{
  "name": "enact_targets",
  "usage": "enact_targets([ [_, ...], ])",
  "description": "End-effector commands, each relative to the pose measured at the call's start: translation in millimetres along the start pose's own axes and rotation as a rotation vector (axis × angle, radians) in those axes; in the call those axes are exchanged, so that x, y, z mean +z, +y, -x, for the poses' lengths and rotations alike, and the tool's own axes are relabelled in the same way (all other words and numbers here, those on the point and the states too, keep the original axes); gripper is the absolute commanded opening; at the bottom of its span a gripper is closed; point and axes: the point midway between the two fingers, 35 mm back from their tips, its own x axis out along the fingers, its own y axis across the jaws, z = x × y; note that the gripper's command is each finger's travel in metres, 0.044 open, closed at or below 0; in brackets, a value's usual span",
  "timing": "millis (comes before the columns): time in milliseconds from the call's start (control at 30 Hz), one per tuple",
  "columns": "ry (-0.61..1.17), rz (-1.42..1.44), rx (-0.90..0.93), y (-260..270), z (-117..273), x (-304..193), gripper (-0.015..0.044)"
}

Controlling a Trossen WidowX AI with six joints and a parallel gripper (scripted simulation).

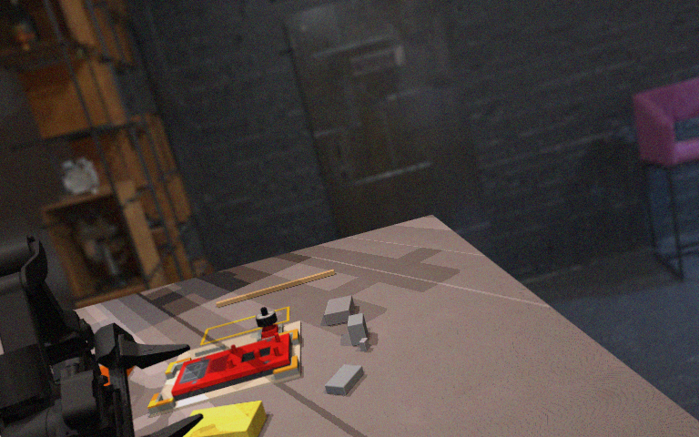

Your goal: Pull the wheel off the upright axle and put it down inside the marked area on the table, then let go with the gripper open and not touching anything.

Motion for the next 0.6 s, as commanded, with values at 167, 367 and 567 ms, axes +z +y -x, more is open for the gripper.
enact_targets([
  [167,0.024,-0.235,-0.040,11,-63,-6,0.0300],
  [367,0.103,-0.477,-0.137,36,-132,-39,0.0300],
  [567,0.218,-0.679,-0.292,71,-184,-93,0.0300],
])
